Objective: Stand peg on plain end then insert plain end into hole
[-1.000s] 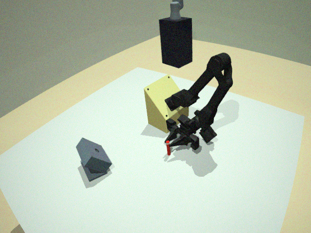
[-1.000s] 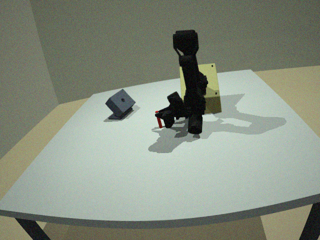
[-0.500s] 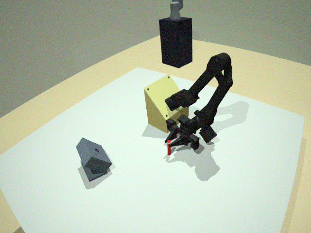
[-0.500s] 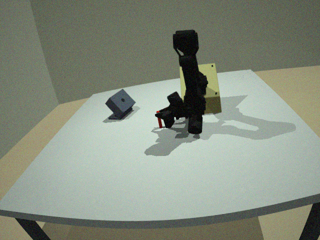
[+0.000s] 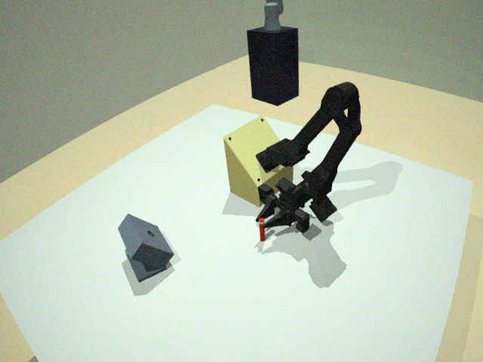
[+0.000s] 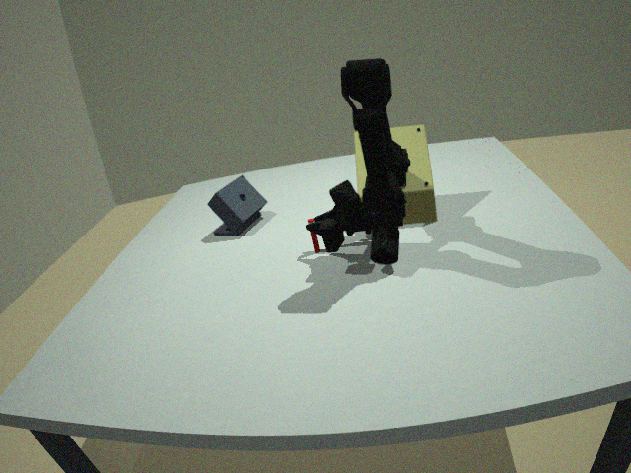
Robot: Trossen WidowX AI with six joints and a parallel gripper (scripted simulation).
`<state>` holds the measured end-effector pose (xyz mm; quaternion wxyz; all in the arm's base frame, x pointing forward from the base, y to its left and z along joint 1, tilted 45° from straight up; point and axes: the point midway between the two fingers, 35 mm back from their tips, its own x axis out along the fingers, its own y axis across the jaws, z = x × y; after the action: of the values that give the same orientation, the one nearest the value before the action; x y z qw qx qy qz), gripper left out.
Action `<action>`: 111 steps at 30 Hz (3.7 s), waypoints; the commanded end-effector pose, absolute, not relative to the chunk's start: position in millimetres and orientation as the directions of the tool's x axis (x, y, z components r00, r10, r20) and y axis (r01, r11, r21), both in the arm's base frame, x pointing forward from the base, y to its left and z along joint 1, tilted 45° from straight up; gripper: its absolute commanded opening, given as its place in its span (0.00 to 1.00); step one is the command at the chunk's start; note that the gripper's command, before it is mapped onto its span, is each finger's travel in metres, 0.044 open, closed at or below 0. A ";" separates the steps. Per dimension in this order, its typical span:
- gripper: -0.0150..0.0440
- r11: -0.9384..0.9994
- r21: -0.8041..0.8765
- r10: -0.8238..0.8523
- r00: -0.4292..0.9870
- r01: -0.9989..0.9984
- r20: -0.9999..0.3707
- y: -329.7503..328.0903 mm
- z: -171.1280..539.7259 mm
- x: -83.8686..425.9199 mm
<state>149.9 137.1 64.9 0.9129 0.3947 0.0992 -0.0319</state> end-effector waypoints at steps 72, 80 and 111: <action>1.00 0.944 0.258 -0.009 0.797 0.207 -0.605 39.8 142.0 157.9; 1.00 0.979 0.128 -0.003 0.639 0.159 -0.769 44.8 124.5 153.3; 1.00 0.886 0.461 0.463 -0.042 0.056 -0.885 76.1 106.1 155.1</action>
<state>150.1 73.5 102.5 0.6825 0.1586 0.7016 0.1293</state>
